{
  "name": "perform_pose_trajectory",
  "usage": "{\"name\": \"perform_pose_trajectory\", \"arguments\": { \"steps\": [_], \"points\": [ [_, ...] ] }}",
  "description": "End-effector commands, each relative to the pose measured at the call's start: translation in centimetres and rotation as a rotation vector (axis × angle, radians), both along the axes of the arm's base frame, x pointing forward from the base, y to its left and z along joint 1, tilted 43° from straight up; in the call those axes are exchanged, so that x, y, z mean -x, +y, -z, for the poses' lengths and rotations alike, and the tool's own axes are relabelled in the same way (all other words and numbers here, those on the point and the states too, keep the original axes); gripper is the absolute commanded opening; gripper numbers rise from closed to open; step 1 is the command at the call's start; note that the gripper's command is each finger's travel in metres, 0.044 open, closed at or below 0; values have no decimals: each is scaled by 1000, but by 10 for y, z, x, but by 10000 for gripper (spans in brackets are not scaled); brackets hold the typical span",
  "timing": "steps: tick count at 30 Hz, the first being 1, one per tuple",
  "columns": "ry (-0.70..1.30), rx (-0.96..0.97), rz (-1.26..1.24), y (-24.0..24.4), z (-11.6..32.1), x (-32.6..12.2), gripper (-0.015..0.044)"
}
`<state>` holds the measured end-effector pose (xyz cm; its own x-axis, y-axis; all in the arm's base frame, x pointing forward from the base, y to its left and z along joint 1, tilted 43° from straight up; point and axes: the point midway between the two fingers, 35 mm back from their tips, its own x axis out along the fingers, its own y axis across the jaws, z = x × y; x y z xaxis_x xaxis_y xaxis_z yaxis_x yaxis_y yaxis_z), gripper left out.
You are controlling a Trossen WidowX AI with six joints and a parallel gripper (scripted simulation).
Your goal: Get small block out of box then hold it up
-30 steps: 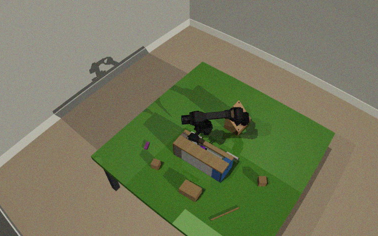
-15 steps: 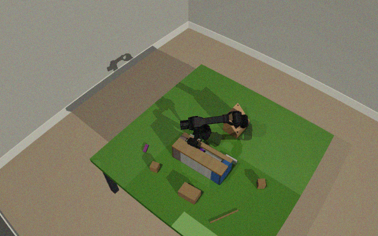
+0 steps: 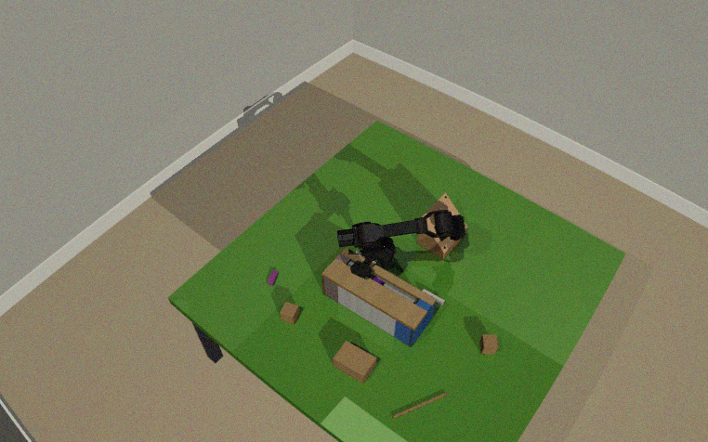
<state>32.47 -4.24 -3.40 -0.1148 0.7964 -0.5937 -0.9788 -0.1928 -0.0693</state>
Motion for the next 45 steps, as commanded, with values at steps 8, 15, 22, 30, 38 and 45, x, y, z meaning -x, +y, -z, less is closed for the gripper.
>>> {"name": "perform_pose_trajectory", "arguments": {
  "steps": [8,15,22,30,38,45],
  "points": [
    [0,-1,0,10,-9,2,400],
    [1,-1,0,19,-17,5,400],
    [1,-2,0,27,-25,7,400],
    [1,-2,0,38,-34,9,400],
    [1,-3,0,48,-44,12,400],
    [2,-4,0,57,-52,14,400]
  ]
}}
